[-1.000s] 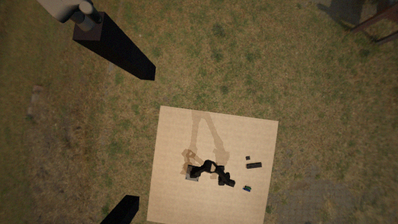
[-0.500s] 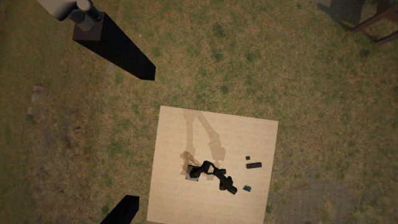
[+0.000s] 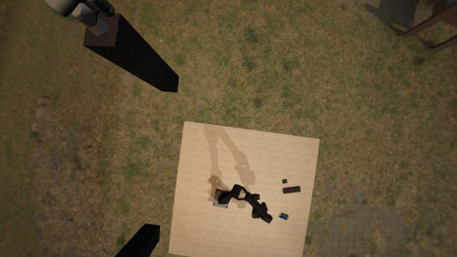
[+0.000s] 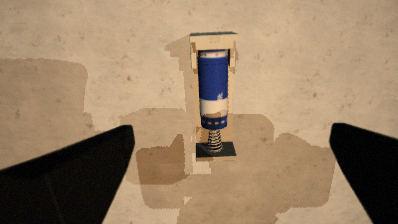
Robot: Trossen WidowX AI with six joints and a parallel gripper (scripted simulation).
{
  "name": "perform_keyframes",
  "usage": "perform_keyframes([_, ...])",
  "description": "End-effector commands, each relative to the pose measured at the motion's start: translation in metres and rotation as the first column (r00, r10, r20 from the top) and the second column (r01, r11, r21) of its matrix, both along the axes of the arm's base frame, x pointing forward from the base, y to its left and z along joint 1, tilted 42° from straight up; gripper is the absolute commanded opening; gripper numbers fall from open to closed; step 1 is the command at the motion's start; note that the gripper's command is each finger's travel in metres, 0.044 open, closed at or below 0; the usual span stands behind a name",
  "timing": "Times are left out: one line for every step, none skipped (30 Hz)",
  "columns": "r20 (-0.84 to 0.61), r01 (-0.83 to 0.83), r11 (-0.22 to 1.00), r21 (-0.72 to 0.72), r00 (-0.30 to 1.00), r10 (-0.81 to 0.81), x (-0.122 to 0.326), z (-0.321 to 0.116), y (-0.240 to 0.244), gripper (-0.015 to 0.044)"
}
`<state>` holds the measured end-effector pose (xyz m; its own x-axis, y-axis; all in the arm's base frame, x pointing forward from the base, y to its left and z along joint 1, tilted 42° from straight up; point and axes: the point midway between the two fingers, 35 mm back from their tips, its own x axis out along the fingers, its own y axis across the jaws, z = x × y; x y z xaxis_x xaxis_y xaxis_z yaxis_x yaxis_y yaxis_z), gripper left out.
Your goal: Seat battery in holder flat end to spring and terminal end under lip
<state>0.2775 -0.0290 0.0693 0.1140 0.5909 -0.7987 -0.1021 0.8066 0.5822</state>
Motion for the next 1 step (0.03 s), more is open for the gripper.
perform_keyframes([-0.001, -0.004, 1.0, -0.004, 1.0, 0.004, -0.0006, 0.0, -0.0005, 0.044])
